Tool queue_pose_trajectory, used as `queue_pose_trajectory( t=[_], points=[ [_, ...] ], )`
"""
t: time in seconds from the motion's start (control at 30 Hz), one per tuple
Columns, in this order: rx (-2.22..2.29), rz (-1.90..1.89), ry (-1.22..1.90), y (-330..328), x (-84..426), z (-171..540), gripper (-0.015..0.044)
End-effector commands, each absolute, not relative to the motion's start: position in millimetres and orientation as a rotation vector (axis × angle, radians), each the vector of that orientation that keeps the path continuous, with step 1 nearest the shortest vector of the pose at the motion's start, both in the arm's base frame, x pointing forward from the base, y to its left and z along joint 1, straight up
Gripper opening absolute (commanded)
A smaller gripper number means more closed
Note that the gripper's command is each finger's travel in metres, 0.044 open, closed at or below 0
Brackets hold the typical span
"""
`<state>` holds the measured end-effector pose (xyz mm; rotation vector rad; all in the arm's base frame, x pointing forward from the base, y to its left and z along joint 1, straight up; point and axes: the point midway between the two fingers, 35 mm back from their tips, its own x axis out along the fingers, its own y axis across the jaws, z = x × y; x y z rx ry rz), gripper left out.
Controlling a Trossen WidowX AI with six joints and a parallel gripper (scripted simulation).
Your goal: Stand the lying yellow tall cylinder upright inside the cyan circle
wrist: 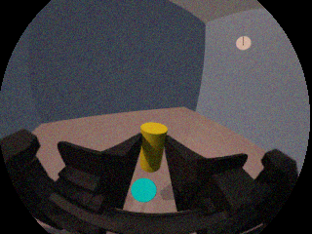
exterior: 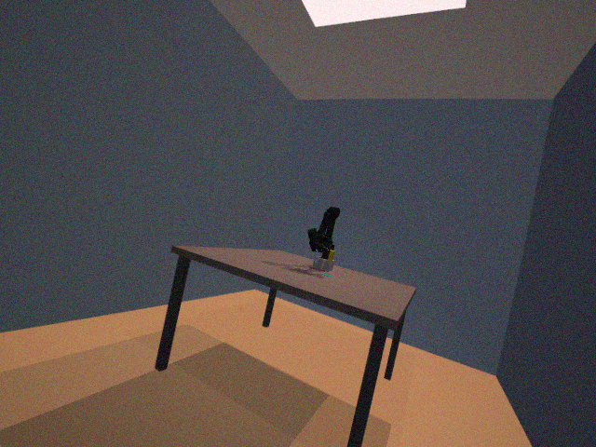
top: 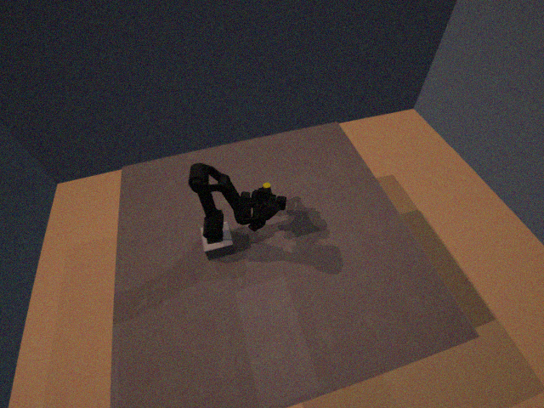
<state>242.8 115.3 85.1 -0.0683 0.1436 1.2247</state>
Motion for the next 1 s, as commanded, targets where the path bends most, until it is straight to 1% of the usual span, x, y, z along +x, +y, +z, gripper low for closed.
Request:
queue_pose_trajectory(
  t=[0.0, 0.4, 0.97],
  points=[
    [-0.062, 1.235, 0.125, 114.4, 237.8, 86.4, 0.0105],
    [-0.064, 1.255, 0.065, 110.8, 225.3, 90.5, 0.0105],
    [-0.064, 1.256, 0.064, 110.8, 225.3, 90.3, 0.0105]
  ],
)
